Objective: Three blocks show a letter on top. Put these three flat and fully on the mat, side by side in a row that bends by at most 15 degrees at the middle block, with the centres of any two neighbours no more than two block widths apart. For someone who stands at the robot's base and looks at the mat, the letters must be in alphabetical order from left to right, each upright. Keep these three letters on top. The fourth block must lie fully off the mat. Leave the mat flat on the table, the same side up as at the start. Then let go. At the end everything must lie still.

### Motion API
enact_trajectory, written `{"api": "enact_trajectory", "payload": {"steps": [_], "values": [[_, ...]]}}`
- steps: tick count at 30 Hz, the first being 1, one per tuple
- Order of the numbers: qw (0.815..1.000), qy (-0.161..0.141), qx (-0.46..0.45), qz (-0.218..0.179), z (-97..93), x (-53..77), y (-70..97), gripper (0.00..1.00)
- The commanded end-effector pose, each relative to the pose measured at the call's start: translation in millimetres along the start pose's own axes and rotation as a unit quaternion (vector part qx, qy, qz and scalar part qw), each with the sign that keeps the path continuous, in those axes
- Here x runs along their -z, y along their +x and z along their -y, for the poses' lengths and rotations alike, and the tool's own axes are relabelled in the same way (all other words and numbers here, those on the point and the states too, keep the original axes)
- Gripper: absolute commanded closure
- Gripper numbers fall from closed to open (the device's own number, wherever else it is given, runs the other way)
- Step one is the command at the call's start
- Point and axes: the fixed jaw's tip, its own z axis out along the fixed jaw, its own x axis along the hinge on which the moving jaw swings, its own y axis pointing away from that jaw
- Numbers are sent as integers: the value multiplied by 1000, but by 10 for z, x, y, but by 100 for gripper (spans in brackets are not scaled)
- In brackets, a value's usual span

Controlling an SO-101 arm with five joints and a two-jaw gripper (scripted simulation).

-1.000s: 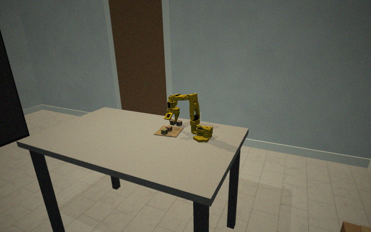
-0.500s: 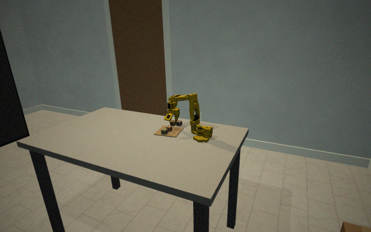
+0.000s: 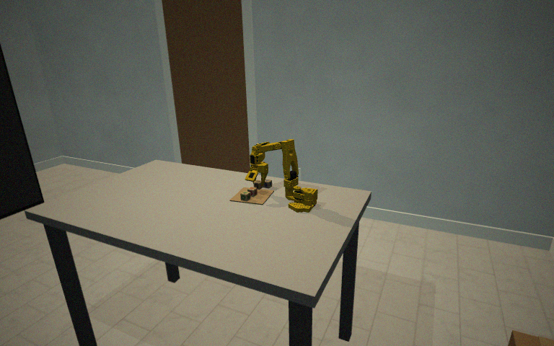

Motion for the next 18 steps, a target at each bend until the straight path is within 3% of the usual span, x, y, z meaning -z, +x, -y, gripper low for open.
{"api": "enact_trajectory", "payload": {"steps": [1, 18], "values": [[998, 59, 0, -14, 140, 168, 46, 100], [998, 59, 0, -14, 147, 108, 47, 100]]}}
